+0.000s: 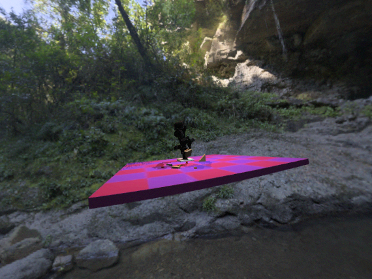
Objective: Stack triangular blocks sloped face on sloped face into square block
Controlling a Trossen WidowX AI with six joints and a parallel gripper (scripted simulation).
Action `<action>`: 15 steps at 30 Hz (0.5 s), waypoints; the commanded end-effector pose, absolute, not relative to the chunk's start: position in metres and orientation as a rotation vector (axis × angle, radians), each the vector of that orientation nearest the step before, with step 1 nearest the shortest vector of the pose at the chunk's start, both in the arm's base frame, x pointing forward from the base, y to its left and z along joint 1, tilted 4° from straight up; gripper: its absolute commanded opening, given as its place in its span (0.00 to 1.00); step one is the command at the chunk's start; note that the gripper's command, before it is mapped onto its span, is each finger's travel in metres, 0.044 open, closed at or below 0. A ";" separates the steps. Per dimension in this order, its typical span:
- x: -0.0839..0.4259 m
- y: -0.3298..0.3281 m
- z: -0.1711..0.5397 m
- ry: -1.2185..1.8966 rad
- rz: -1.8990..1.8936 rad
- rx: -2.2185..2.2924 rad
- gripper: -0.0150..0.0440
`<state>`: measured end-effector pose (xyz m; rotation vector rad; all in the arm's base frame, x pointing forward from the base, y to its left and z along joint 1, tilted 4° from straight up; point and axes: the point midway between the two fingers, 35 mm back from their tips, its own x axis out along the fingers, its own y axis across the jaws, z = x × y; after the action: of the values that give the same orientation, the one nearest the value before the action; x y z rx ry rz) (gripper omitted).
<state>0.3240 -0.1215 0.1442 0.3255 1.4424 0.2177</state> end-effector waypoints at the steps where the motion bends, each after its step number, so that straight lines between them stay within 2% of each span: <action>1: 0.323 -0.121 0.145 1.418 0.295 0.196 0.25; 15: 0.323 -0.119 0.147 1.321 0.561 -0.246 0.25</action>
<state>0.3242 -0.1198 0.1453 -0.1479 1.3456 0.5082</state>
